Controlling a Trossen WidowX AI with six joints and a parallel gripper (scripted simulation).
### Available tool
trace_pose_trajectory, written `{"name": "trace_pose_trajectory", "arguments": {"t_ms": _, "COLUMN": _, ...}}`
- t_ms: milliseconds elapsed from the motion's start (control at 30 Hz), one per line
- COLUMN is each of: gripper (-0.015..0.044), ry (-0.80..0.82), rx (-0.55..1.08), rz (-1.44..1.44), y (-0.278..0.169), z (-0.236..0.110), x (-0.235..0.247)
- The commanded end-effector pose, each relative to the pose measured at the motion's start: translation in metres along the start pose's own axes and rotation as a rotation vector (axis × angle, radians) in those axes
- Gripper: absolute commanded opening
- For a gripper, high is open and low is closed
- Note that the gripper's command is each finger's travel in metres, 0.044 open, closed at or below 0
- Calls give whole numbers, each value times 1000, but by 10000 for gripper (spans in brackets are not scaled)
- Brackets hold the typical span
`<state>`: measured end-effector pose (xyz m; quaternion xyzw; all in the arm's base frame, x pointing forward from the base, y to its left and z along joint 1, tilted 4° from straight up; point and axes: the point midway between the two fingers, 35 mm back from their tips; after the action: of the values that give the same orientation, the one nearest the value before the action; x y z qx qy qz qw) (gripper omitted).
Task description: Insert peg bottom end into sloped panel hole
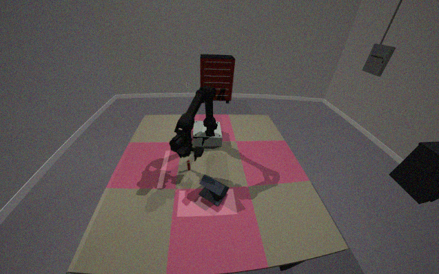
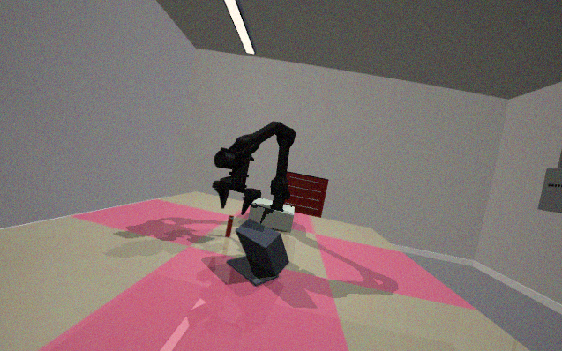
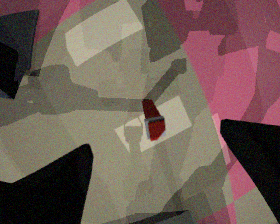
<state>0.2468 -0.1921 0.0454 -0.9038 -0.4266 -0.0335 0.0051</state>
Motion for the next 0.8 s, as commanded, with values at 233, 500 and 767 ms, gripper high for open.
{"name": "trace_pose_trajectory", "arguments": {"t_ms": 233, "gripper": 440, "ry": -4, "rx": 7, "rz": -5, "y": 0, "z": 19, "x": -1}}
{"name": "trace_pose_trajectory", "arguments": {"t_ms": 500, "gripper": 440, "ry": -4, "rx": 7, "rz": -5, "y": 0, "z": 32, "x": -1}}
{"name": "trace_pose_trajectory", "arguments": {"t_ms": 767, "gripper": 440, "ry": -4, "rx": 7, "rz": -5, "y": 0, "z": 45, "x": -1}}
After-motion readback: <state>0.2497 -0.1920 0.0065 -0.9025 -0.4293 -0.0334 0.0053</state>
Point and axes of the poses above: the point midway between the two fingers, 35 mm back from their tips, its own z axis out along the fingers, its own x axis across the jaws, y = z × x, and after that the axes turned 11 degrees about z, right-handed
